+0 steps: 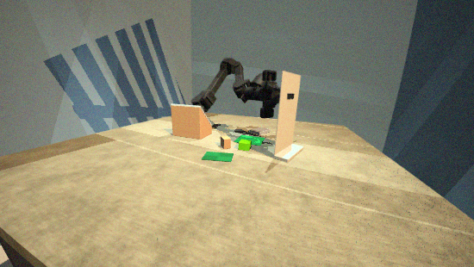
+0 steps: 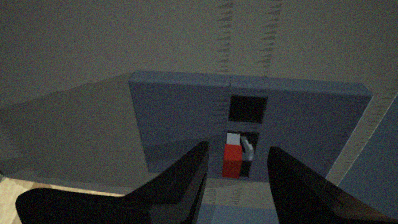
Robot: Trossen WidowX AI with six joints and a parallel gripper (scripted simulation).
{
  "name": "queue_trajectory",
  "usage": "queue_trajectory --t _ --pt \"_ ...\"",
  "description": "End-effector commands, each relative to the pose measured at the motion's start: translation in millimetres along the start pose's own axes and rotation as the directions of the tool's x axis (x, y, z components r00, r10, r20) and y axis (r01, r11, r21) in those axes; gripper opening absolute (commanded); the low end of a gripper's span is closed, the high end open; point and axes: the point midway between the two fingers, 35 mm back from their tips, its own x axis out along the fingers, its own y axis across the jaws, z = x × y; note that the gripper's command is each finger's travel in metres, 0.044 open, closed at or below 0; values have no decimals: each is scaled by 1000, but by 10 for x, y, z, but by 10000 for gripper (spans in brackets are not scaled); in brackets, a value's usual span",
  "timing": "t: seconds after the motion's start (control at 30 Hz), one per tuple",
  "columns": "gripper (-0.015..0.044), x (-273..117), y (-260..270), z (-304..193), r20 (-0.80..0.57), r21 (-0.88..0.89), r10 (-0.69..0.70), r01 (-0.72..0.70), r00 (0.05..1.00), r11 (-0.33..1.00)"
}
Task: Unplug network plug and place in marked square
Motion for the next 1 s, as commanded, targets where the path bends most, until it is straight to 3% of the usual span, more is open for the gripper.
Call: queue_trajectory --t 0.0,0.03,0.43,0.97 --pt "104 22 20 -5 0 -7 6 -6 1000 1000" --pt "77 22 20 -5 0 -7 6 -6 1000 1000" --pt "0 22 20 -5 0 -7 6 -6 1000 1000" --pt "0 -52 18 -22 -1 -8 6 -6 1000 1000"
